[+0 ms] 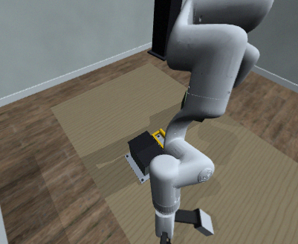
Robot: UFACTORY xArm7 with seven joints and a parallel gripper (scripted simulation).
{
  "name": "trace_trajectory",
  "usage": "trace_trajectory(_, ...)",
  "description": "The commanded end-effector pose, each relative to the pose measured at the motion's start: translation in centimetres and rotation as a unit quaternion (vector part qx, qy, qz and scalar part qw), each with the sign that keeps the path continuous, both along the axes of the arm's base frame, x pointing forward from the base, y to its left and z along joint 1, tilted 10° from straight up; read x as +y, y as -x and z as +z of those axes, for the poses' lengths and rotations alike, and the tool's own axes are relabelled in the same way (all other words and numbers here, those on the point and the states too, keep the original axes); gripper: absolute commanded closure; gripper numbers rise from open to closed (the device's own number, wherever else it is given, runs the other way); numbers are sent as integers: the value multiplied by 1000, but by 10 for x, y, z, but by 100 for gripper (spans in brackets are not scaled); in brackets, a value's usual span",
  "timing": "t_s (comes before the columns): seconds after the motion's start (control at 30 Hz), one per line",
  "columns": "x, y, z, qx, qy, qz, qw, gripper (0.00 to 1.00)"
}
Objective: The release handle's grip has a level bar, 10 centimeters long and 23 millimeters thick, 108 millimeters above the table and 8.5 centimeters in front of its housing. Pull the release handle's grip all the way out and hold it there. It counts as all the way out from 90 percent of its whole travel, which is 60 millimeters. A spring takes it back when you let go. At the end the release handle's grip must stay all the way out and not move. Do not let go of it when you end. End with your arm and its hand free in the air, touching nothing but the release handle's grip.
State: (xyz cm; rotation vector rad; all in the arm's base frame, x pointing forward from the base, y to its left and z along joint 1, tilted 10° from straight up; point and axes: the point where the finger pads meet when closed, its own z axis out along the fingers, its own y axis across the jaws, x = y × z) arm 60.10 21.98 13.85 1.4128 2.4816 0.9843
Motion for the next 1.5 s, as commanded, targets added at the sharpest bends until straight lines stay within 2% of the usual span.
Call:
trace_trajectory(0.0,-1,7,5,7,2,2,1000,0)
trace_trajectory(0.13,-5,28,9,30,8,4,1000,0)
trace_trajectory(0.23,-12,52,12,57,17,3,998,0)
trace_trajectory(0.3,-12,52,12,57,17,3,998,0)
trace_trajectory(0.5,-38,122,16,135,45,-14,990,0)
trace_trajectory(0.53,-38,123,16,135,46,-14,990,0)
trace_trajectory(0.57,-44,137,16,151,52,-19,987,0)
trace_trajectory(0.6,-44,137,16,151,52,-19,987,0)
trace_trajectory(0.67,-57,166,16,182,64,-33,981,0)
trace_trajectory(0.7,-57,166,16,183,64,-34,980,0)
trace_trajectory(0.73,-59,179,18,185,81,-25,979,0)
trace_trajectory(0.77,-59,179,18,185,81,-25,979,0)
trace_trajectory(0.8,-59,191,21,184,101,-13,978,0)
trace_trajectory(0.87,-59,191,21,184,101,-13,978,0)
trace_trajectory(0.93,-64,214,23,182,145,8,973,0)
trace_trajectory(1.03,-67,225,24,181,168,17,969,0)
trace_trajectory(1.1,-78,246,23,182,215,30,959,0)
trace_trajectory(1.2,-87,253,20,186,226,18,956,0)
trace_trajectory(1.27,-116,258,12,202,201,-64,956,0)
trace_trajectory(1.43,-116,258,12,202,201,-64,956,0)
trace_trajectory(1.47,-129,261,8,209,188,-103,954,0)
